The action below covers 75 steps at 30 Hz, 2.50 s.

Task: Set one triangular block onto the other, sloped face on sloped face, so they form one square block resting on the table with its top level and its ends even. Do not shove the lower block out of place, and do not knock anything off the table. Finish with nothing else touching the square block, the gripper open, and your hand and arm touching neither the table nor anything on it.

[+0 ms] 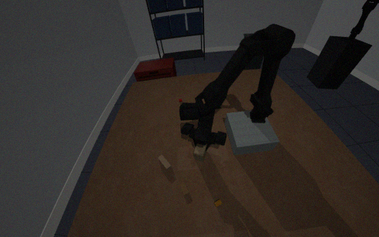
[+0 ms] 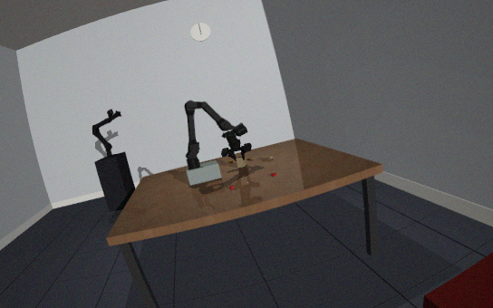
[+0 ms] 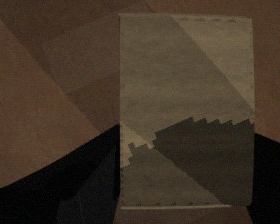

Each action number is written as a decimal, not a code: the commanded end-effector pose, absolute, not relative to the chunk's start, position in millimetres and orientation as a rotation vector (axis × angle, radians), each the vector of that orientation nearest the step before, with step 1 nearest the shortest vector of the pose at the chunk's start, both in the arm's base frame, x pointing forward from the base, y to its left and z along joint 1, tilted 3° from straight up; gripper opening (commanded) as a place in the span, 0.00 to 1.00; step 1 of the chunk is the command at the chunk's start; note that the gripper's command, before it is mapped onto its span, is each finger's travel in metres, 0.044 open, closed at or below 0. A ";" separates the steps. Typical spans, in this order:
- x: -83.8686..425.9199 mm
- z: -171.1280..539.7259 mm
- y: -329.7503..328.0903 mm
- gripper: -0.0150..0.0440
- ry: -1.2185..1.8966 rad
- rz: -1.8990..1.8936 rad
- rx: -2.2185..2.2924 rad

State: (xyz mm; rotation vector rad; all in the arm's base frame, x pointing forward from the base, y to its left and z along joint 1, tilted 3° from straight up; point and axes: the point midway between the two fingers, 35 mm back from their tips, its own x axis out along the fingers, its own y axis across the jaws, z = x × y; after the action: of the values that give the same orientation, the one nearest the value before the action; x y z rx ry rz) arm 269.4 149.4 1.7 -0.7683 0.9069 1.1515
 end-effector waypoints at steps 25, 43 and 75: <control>269.8 2.5 149.6 0.25 0.917 1.148 -0.767; 269.3 2.1 149.9 0.39 0.913 1.152 -0.767; 253.9 101.1 104.0 1.00 0.916 1.150 -0.771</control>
State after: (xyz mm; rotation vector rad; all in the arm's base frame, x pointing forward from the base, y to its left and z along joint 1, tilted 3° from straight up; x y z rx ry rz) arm 265.6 121.2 60.1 -0.7691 0.9299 1.1508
